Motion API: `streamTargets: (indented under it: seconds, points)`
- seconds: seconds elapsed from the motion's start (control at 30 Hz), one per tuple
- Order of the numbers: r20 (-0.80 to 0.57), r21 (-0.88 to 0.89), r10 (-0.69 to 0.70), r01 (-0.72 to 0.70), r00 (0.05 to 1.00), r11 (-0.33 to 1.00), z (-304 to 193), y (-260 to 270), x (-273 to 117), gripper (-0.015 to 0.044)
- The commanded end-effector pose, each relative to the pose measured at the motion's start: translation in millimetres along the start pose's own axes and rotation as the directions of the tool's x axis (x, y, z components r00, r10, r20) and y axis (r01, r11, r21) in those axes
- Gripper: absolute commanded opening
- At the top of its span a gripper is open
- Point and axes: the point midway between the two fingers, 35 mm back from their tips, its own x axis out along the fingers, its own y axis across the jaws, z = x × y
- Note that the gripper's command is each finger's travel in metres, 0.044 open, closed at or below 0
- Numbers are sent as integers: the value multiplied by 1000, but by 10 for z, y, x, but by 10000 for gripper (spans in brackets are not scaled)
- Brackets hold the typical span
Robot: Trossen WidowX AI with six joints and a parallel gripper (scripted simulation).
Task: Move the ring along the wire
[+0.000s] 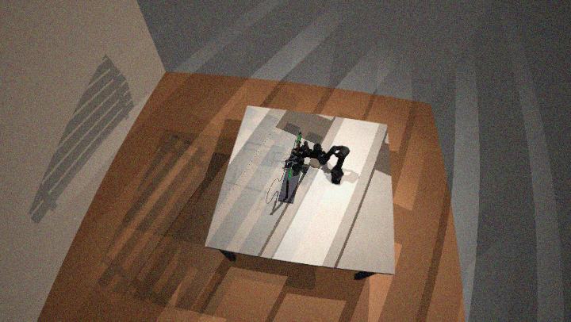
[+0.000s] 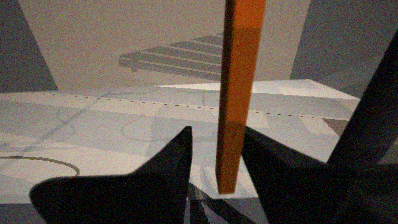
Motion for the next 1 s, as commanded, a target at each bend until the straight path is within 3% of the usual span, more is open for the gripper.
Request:
streamTargets:
  seconds: [0.0, 0.7, 0.97]
  points:
    - [-3, 6, -2, 2, 1000, 1000, -13, -7, 12, 160]
    - [-3, 6, -2, 2, 1000, 1000, -13, -7, 12, 160]
    - [-2, 1, 0, 0, 1000, 1000, -9, -2, 7, -50]
